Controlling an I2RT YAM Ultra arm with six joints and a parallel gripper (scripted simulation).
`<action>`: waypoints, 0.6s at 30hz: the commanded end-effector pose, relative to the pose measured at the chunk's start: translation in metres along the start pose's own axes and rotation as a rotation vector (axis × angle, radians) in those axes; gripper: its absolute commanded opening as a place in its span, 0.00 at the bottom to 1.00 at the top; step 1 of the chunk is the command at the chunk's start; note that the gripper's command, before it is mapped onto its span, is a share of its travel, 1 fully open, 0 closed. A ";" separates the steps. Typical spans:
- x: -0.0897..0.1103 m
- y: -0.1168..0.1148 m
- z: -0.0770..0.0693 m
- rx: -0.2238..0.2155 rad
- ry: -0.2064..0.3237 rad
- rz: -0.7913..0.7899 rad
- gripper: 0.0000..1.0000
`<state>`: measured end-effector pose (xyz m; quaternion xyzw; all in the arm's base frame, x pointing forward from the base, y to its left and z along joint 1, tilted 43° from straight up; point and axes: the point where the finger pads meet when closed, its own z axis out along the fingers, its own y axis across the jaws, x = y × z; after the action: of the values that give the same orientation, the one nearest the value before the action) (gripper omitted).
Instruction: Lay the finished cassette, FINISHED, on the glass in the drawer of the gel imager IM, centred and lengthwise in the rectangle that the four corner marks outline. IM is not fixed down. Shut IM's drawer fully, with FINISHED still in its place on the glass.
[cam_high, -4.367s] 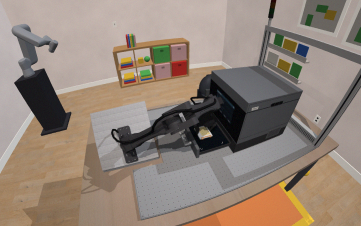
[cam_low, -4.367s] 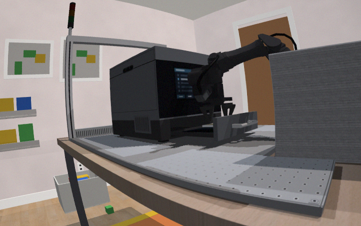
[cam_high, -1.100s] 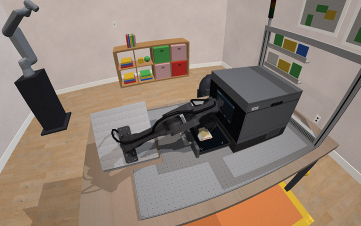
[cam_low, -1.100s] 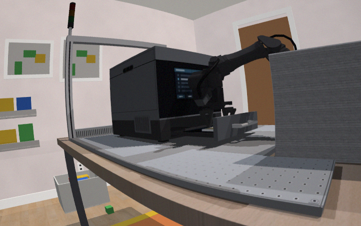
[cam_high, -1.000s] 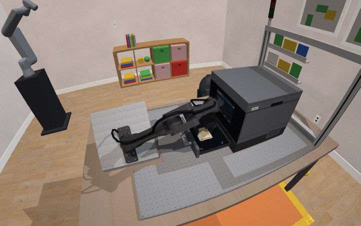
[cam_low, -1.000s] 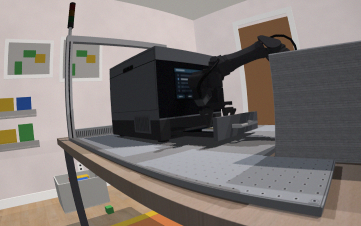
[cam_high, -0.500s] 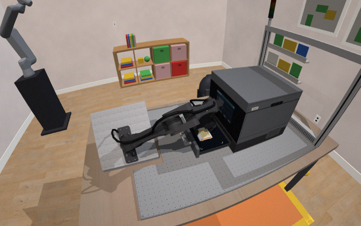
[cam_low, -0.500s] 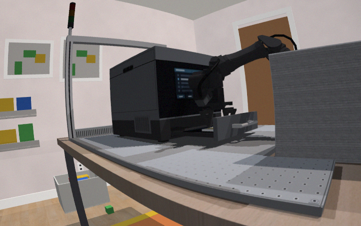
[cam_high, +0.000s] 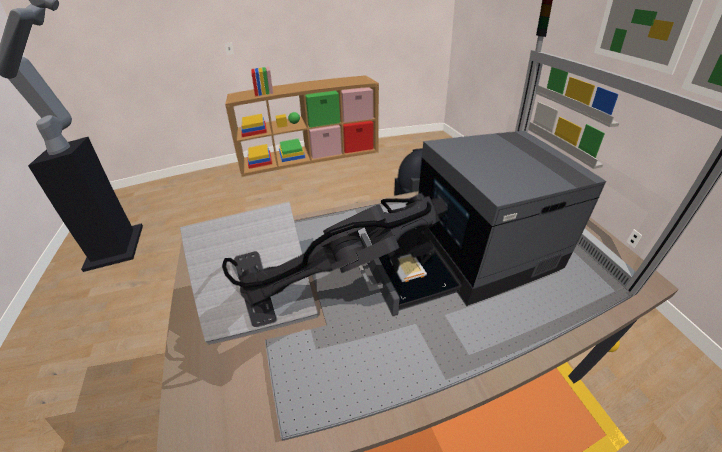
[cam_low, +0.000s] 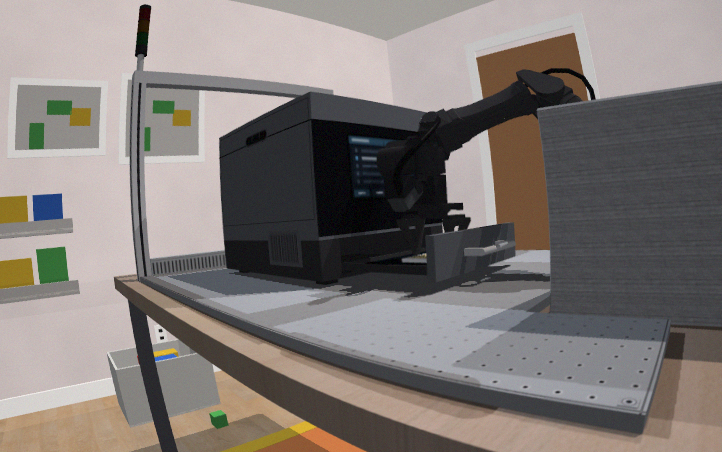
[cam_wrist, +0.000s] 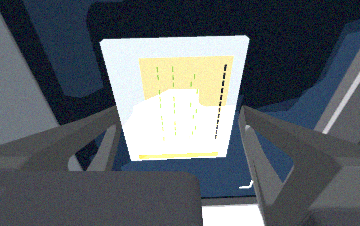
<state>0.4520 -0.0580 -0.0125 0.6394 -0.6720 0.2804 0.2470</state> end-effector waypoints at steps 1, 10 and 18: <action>-0.003 -0.004 -0.013 0.048 -0.002 -0.016 0.91; -0.011 -0.009 -0.011 0.031 -0.014 -0.027 0.91; -0.016 0.004 -0.004 0.001 -0.007 -0.050 0.91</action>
<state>0.4561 -0.0575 -0.0105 0.6419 -0.6697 0.2840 0.2425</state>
